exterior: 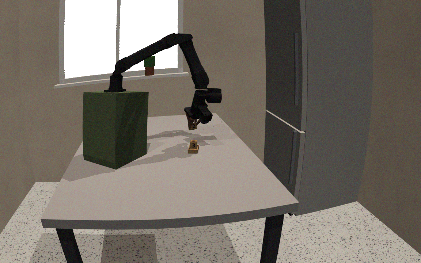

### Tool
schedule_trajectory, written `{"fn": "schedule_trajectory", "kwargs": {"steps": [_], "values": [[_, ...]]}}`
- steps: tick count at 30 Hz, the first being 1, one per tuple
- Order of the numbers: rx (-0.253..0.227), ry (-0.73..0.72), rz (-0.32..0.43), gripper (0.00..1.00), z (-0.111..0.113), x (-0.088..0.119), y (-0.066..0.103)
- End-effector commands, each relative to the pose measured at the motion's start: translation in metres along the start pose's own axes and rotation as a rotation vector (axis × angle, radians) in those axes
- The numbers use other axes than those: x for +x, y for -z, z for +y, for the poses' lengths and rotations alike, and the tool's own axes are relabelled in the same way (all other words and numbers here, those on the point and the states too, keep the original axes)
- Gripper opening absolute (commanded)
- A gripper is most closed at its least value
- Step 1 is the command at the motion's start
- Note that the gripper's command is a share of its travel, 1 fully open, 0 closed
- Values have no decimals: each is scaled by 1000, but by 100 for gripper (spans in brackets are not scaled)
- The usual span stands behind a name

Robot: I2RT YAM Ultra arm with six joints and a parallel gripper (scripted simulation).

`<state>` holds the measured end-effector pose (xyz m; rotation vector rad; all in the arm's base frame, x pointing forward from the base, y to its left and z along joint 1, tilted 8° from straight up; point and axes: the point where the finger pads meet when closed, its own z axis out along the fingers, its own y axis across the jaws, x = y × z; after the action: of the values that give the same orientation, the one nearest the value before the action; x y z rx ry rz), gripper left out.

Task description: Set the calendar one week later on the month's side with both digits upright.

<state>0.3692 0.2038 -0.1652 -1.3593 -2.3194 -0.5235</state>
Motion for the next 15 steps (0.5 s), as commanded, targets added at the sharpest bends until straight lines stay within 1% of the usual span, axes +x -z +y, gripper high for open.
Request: {"fn": "schedule_trajectory", "kwargs": {"steps": [1,3,5,9,12,15], "values": [[-5,26,56,27,4,14,3],[-4,26,60,27,4,14,3],[0,27,87,27,4,14,3],[8,29,202,27,3,13,2],[3,27,284,27,3,12,3],[-1,26,315,27,4,12,3]]}}
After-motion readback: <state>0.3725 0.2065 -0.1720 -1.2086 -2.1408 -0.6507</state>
